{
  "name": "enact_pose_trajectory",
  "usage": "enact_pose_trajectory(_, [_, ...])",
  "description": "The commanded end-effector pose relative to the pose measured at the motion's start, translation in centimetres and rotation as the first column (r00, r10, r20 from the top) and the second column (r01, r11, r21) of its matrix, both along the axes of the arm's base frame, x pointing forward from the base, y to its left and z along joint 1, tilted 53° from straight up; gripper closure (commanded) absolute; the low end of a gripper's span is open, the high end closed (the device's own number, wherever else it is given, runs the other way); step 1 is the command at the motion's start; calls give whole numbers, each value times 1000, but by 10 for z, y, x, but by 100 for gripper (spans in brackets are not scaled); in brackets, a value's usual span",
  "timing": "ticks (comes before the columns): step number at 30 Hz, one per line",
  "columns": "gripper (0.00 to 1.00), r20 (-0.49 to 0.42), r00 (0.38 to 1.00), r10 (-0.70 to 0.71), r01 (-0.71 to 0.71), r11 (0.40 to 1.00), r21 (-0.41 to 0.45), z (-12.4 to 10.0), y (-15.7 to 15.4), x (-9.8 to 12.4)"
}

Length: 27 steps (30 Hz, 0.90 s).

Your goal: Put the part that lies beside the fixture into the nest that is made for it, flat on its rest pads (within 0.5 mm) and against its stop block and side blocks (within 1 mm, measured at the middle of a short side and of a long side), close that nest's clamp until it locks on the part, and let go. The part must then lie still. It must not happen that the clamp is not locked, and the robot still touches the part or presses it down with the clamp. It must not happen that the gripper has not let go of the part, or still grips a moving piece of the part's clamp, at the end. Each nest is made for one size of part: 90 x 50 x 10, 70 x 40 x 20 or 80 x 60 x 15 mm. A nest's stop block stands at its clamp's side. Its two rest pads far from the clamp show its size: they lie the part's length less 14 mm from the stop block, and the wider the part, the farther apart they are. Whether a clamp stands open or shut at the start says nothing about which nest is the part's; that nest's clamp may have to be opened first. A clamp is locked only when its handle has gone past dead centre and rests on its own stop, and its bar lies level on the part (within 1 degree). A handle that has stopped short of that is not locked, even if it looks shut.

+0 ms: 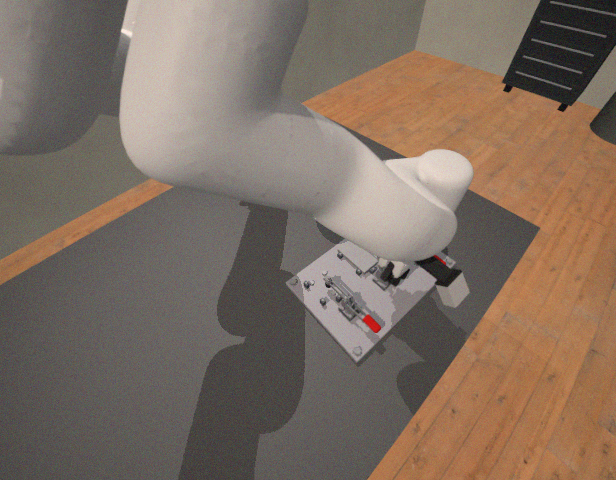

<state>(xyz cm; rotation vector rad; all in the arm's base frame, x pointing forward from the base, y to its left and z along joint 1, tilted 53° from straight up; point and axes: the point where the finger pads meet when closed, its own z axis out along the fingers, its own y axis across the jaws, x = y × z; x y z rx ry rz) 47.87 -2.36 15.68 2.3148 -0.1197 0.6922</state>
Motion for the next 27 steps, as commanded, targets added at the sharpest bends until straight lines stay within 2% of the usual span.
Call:
enact_pose_trajectory(1, [100, 3, 1000, 2, -2, 1000, 1, 3, 1, 6])
enact_pose_trajectory(27, [100, 3, 1000, 2, -2, 1000, 1, 4, -8, 31])
